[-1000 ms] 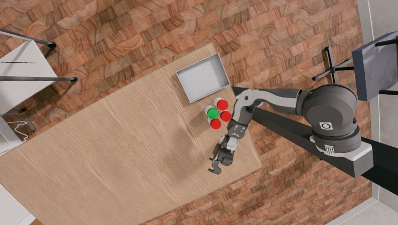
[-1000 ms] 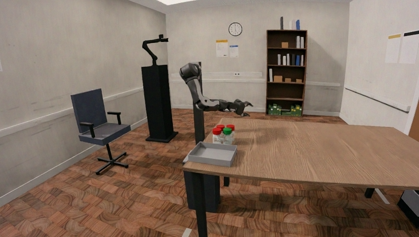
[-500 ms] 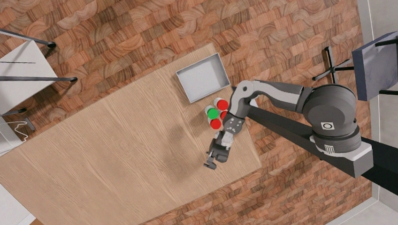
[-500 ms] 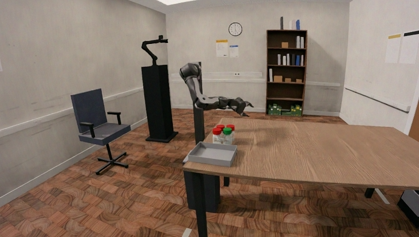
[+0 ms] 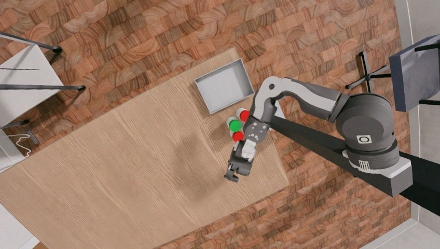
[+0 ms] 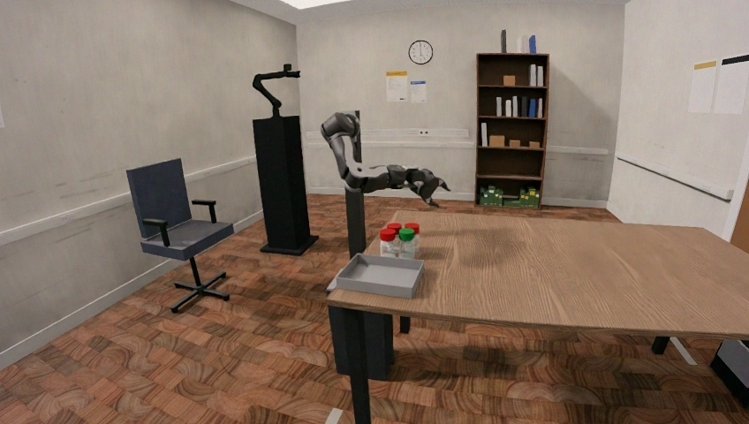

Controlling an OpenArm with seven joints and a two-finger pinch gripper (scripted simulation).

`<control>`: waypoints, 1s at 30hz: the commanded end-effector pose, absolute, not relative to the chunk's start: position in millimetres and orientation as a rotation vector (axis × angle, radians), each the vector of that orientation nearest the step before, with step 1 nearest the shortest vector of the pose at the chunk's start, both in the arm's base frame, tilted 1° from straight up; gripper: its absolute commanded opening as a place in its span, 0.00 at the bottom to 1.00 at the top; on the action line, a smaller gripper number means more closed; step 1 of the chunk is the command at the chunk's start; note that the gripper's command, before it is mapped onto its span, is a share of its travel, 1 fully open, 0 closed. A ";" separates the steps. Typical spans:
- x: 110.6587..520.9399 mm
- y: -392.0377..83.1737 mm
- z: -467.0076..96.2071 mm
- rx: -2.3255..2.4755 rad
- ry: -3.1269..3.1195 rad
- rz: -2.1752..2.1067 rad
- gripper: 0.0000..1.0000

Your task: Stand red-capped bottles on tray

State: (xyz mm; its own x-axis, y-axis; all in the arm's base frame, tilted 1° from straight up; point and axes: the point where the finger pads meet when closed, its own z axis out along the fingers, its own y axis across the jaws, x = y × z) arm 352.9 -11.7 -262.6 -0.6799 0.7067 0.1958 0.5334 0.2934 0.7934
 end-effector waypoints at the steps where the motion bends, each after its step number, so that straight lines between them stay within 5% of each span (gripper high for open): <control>1: 350.4 -7.1 -261.3 1.148 2.382 1.347 0.42; 30: 285.5 -73.1 -222.9 1.010 2.807 0.990 0.42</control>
